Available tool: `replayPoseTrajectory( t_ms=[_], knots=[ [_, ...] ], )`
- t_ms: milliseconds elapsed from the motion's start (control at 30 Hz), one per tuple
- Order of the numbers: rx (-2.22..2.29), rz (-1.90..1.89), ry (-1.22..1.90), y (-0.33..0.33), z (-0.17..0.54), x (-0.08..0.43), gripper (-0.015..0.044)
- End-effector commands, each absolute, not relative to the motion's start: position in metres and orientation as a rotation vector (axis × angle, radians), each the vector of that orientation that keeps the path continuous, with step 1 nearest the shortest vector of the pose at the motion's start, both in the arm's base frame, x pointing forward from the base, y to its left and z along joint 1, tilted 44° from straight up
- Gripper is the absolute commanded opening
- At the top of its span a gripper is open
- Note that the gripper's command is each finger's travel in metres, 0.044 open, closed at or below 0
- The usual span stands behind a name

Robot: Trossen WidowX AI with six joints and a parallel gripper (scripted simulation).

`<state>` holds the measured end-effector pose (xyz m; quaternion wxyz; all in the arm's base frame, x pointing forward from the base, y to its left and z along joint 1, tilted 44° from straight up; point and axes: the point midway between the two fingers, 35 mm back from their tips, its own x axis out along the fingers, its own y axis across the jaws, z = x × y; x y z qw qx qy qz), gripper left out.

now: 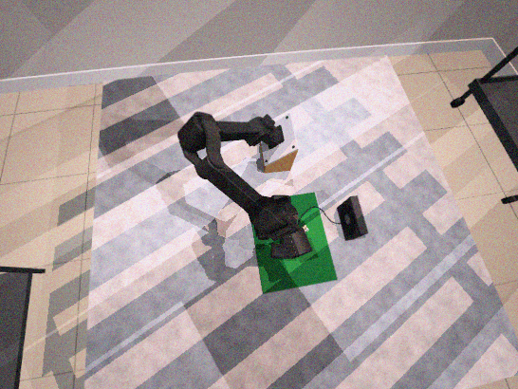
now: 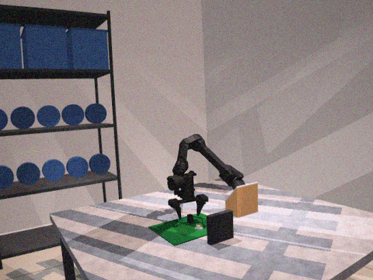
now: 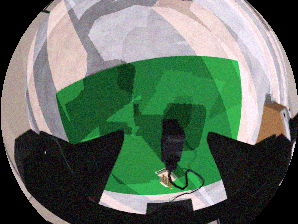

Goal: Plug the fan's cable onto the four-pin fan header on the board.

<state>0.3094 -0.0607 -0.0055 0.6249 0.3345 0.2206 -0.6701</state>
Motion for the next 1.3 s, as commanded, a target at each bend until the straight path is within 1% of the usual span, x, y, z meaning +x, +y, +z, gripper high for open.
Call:
replayPoseTrajectory(
  t_ms=[0, 267, 800, 900, 1067, 1267],
  knots=[
    [0.754, -1.543, 0.511, -0.067, -0.011, 0.306, 0.044],
    [0.753, -1.543, 0.51, -0.071, -0.015, 0.306, 0.044],
    [0.764, -1.541, 0.507, -0.069, -0.014, 0.308, 0.002],
    [0.764, -1.541, 0.507, -0.069, -0.014, 0.308, 0.0],
    [0.755, -1.542, 0.512, -0.036, 0.02, 0.308, 0.0],
    [0.738, -1.534, 0.528, -0.032, 0.019, 0.309, 0.0]
  ],
)
